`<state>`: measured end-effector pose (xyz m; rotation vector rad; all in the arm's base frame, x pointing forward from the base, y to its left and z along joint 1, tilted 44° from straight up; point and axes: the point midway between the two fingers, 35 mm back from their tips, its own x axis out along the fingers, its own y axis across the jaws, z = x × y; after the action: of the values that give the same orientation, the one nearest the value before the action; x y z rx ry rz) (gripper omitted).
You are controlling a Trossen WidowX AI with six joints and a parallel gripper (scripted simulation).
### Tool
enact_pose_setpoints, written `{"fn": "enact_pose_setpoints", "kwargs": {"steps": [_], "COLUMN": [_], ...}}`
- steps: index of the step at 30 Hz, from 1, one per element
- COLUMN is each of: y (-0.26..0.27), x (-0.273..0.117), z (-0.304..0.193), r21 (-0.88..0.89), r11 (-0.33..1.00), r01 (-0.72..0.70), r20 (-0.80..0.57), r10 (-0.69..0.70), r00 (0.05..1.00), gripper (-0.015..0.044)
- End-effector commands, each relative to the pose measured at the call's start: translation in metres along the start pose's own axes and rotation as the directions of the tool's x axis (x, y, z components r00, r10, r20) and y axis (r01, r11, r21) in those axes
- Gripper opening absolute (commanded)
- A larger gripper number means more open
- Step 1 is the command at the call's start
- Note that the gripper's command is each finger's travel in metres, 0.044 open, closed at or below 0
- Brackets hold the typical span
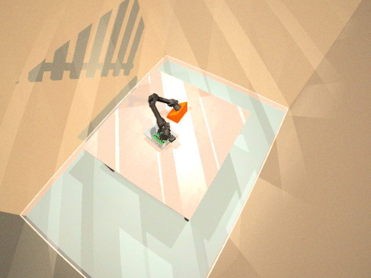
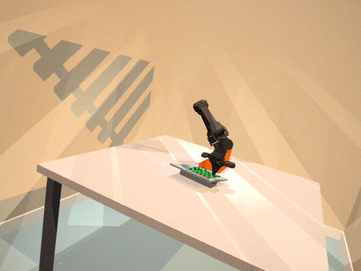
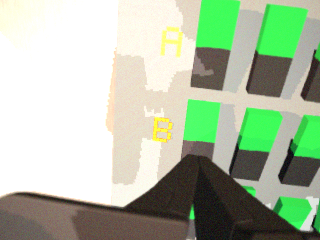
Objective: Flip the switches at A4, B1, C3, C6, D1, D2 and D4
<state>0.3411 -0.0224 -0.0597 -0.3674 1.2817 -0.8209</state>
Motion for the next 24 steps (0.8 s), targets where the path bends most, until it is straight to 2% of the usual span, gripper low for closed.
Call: {"fn": "enact_pose_setpoints", "kwargs": {"steps": [1,24], "y": [-0.0004,0.0002], "x": [0.0010,0.0008], "z": [0.0002,0.0004], "r21": [-0.004,0.000], "r11": [1.000,1.000], "r01": [0.004,0.000], "r20": [0.003,-0.001], "r10": [-0.004,0.000], "r00": [1.000,1.000], "gripper": [0.0000,0.0000]}}
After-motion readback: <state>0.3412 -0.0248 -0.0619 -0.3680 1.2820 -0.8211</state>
